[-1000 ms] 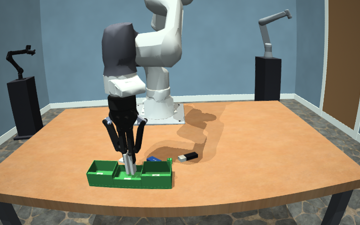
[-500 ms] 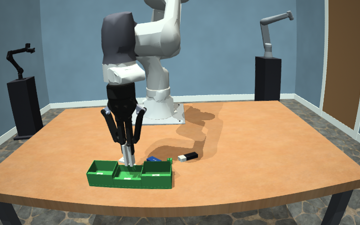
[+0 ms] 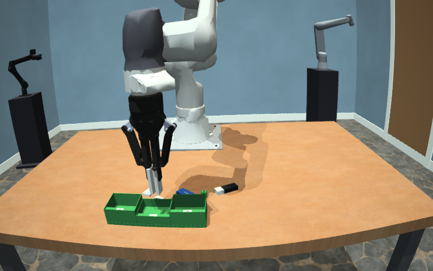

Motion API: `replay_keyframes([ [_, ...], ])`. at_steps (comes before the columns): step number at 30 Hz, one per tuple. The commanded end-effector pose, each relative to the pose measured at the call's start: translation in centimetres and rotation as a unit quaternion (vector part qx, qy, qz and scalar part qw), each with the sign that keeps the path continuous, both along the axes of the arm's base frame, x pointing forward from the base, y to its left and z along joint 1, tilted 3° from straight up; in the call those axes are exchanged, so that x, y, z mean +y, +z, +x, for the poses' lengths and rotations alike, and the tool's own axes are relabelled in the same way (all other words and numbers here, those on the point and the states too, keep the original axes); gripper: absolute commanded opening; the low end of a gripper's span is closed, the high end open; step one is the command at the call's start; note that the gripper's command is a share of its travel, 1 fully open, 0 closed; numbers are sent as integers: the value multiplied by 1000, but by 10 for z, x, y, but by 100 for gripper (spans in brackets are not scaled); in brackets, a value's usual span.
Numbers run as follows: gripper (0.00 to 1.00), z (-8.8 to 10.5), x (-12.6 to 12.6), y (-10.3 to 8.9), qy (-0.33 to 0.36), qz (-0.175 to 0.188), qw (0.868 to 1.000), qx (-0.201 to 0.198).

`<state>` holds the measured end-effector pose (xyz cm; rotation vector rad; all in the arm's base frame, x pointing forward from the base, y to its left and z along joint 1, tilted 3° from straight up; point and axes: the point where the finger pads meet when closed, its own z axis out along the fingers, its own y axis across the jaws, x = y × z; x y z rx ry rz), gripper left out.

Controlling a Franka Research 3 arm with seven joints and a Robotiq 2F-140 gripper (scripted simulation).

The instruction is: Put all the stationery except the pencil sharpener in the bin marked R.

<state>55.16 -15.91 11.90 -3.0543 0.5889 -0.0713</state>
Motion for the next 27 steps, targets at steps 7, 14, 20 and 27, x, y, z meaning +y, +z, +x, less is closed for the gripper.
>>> replay_keyframes([
  [7, 5, 7, 42, 1, -7, 0, 1000, 2],
  [14, 5, 11, 67, 2, -7, 0, 1000, 2],
  [20, 5, 14, 81, 2, -7, 0, 1000, 2],
  [27, 5, 14, 81, -1, -7, 0, 1000, 2],
])
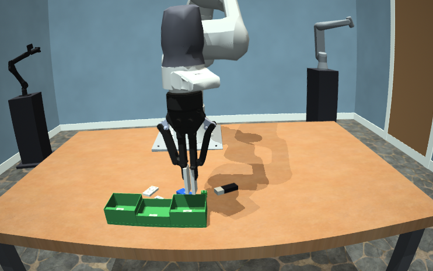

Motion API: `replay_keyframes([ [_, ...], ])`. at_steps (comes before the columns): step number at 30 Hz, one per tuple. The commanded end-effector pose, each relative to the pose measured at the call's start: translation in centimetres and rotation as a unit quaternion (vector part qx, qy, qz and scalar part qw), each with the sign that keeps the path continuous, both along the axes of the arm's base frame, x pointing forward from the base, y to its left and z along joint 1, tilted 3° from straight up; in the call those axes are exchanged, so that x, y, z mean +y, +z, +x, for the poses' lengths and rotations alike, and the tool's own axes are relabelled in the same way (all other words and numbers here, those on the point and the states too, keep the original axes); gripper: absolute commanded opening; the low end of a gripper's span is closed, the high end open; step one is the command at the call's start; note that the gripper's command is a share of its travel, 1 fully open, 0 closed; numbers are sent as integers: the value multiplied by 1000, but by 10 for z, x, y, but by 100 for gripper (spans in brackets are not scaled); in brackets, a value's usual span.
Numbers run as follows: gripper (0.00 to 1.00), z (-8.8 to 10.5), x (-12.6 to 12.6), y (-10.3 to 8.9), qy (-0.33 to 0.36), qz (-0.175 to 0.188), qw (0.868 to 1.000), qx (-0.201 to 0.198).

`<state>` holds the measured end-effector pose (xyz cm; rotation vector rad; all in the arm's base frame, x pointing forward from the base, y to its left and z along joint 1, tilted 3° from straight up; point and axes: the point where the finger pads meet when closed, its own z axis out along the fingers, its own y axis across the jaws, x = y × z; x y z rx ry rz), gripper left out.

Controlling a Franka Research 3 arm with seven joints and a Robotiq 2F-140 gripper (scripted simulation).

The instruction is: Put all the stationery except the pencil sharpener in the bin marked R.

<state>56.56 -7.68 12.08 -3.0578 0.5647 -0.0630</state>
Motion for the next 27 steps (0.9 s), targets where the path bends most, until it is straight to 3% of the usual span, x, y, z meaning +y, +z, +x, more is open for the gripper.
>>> replay_keyframes([
  [1, 5, 0, -1, -2, -15, -1, 1000, 0],
  [27, 5, 3, 0, -59, -15, -1, 1000, 0],
])
